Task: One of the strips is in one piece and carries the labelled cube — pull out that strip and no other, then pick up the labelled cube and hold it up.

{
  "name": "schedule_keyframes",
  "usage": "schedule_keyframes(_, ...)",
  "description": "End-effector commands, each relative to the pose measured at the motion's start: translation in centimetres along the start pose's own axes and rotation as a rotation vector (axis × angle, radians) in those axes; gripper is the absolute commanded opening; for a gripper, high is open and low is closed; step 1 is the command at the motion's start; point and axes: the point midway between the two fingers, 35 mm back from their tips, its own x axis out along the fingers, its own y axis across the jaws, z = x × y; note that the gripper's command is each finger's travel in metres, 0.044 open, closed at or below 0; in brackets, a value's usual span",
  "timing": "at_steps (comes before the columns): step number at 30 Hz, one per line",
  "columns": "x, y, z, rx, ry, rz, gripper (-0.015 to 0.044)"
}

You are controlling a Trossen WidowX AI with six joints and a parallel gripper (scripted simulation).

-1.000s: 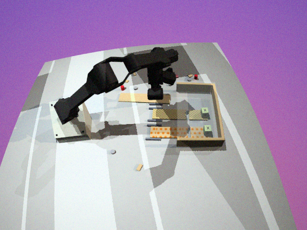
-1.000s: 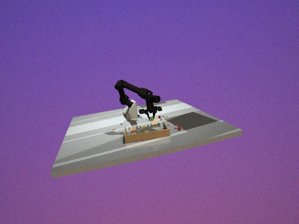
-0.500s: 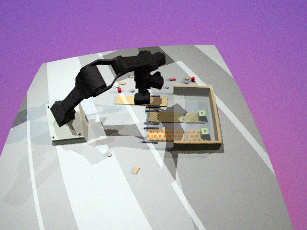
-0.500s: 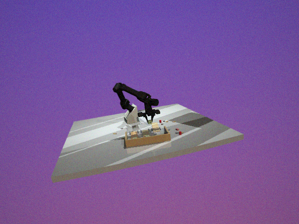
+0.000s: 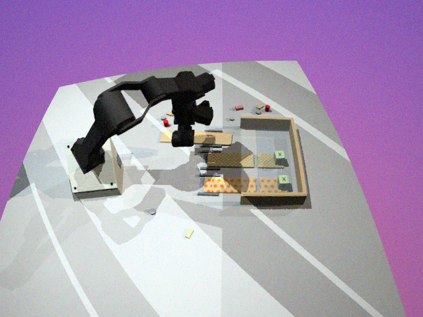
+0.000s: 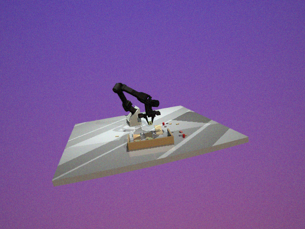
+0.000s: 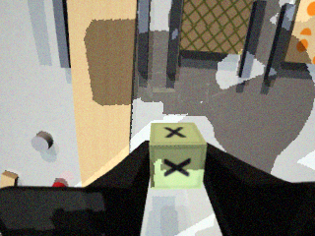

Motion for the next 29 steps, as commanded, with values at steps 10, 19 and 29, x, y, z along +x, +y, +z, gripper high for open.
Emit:
schedule_keyframes(10, -3.3, 0.0, 0.0, 0.006, -0.006, 0.009, 0.0)
schedule_keyframes(19, -3.3, 0.0, 0.0, 0.006, -0.006, 0.009, 0.0)
schedule_keyframes(29, -3.3, 0.0, 0.0, 0.006, -0.006, 0.009, 0.0)
